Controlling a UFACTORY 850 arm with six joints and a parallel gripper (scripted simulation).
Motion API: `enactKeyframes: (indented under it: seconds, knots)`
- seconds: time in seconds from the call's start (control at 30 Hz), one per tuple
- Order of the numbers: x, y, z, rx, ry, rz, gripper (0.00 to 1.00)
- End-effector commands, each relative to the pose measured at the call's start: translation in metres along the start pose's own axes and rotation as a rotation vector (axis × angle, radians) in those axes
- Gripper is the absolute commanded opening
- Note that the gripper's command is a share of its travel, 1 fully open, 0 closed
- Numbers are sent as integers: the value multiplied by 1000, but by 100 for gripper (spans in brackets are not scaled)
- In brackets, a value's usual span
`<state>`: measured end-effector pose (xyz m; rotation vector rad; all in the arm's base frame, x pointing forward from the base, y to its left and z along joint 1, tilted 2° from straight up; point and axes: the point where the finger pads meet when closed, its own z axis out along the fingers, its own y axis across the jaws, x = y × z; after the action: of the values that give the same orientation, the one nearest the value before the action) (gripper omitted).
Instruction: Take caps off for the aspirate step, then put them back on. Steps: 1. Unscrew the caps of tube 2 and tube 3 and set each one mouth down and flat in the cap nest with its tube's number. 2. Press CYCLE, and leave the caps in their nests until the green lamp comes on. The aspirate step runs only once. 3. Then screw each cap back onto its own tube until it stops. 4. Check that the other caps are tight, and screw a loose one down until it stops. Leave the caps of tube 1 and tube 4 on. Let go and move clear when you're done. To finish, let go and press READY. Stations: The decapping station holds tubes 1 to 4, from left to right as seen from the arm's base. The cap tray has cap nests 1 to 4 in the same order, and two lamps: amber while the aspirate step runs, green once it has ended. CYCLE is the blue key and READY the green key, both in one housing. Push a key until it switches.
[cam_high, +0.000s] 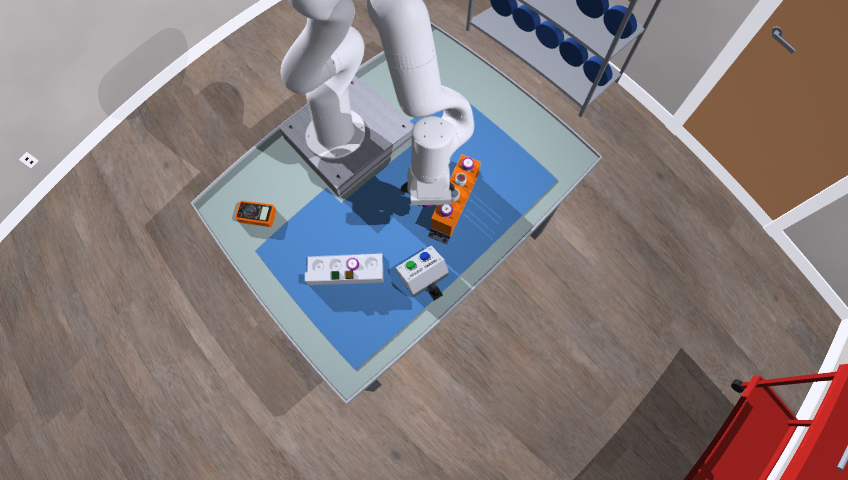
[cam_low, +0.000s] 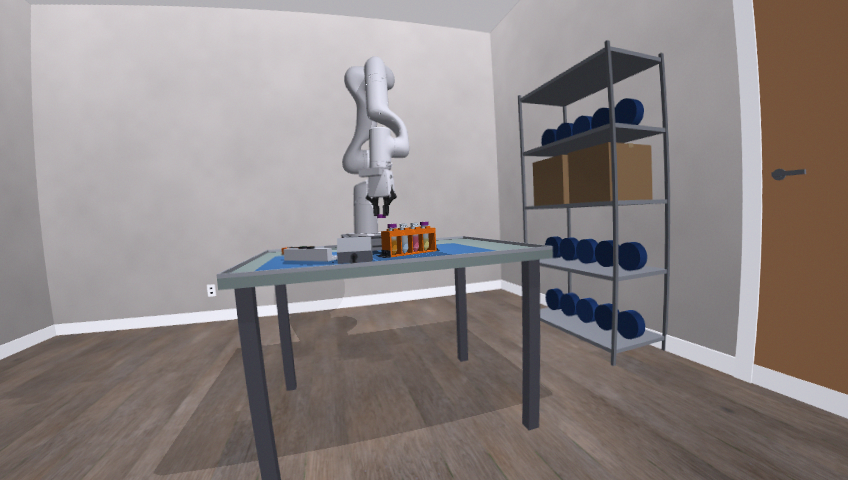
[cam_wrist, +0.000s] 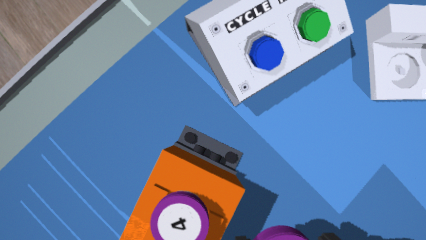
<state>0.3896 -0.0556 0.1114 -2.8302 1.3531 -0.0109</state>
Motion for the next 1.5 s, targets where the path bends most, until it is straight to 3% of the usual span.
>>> enactKeyframes:
  seconds: [0.0, 0.1, 0.6, 0.67, 1.17, 1.4, 1.47]
  knots:
    - [16, 30, 0, 26, -24, -11, 0]
    - [19, 37, 0, 26, -24, -11, 0]
    - [72, 151, 5, 26, -24, -11, 0]
    - [72, 151, 5, 26, -24, -11, 0]
    - [124, 264, 9, 25, -24, -11, 0]
    - [125, 264, 9, 25, -24, -11, 0]
    - [124, 264, 19, 25, -24, -11, 0]
